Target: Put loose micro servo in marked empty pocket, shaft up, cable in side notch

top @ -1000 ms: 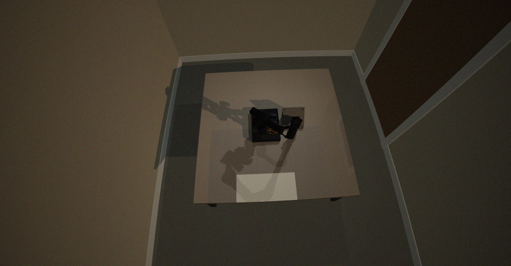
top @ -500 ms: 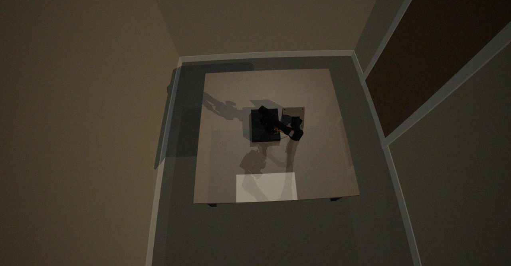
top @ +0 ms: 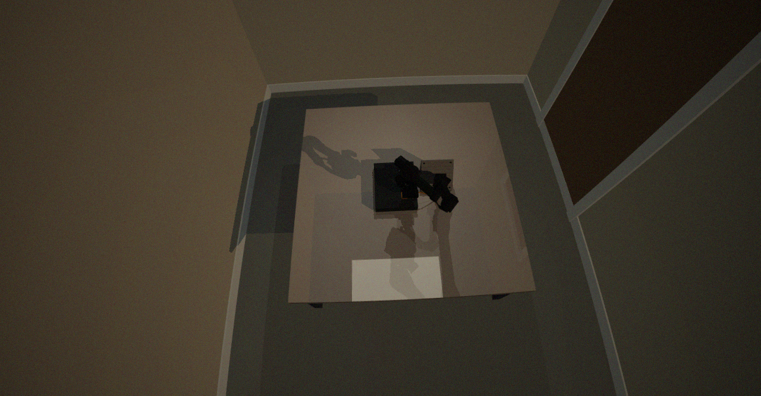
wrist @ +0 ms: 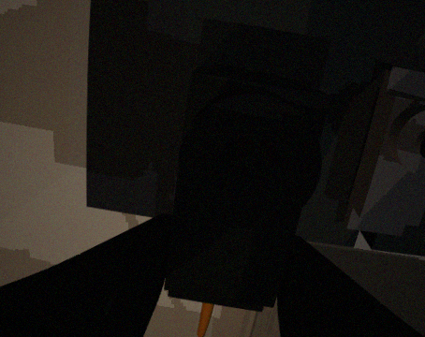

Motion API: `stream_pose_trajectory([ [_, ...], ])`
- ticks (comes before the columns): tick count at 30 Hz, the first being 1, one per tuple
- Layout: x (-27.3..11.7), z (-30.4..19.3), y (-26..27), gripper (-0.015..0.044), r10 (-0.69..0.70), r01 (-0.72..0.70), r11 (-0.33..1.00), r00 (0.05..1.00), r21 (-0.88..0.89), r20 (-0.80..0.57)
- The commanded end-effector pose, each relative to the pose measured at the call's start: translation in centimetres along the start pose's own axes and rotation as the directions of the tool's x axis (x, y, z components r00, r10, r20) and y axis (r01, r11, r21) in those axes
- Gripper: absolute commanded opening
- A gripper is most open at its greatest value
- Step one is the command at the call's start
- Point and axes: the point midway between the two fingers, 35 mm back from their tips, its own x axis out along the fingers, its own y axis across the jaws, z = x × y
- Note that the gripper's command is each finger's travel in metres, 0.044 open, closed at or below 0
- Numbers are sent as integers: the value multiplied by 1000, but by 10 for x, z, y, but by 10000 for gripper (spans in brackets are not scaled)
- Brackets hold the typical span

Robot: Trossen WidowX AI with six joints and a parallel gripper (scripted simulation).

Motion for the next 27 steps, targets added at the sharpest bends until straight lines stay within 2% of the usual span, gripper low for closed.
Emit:
stream_pose_trajectory([
  [1, 0, -2, -1, 0, -4, 4, 1000, 1000, -19, 1],
  [15, 19, -2, 0, 0, -3, 3, 1000, 1000, -20, 1],
  [27, 19, -1, 0, 0, -3, 3, 1000, 1000, -20, 1],
])
